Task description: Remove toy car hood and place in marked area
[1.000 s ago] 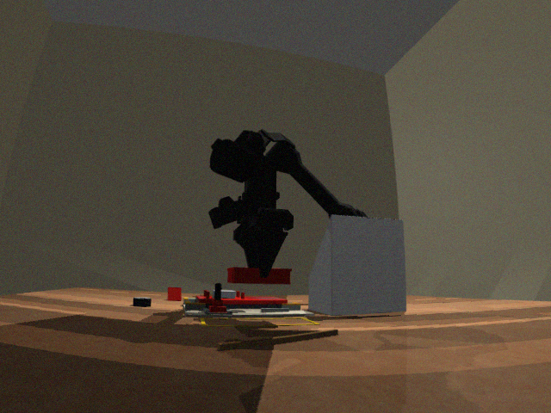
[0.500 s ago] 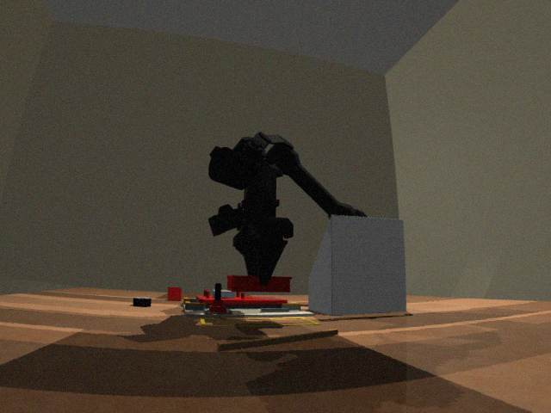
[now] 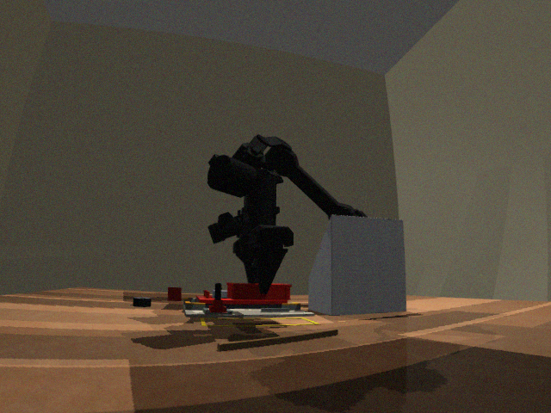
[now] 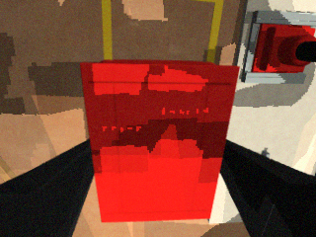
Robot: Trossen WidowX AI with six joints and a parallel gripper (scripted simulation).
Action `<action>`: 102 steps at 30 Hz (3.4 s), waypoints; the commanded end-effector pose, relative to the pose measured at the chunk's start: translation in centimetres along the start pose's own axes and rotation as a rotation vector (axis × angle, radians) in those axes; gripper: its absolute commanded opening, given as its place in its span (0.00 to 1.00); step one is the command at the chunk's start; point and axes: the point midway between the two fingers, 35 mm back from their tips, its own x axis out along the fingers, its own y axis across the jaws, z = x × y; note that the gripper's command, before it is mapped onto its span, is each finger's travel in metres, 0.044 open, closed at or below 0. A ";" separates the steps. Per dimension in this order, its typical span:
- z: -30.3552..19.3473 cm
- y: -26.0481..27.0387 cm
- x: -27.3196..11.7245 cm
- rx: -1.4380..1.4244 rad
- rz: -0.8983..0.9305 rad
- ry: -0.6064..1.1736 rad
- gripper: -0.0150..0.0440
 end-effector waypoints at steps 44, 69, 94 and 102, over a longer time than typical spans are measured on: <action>-0.2 -0.2 3.0 -0.008 -0.010 -0.001 0.25; -0.2 -0.2 3.8 -0.001 -0.004 0.002 0.43; -0.2 0.0 -3.5 -0.002 -0.013 0.001 1.00; -0.2 0.0 -3.5 -0.002 -0.013 0.001 1.00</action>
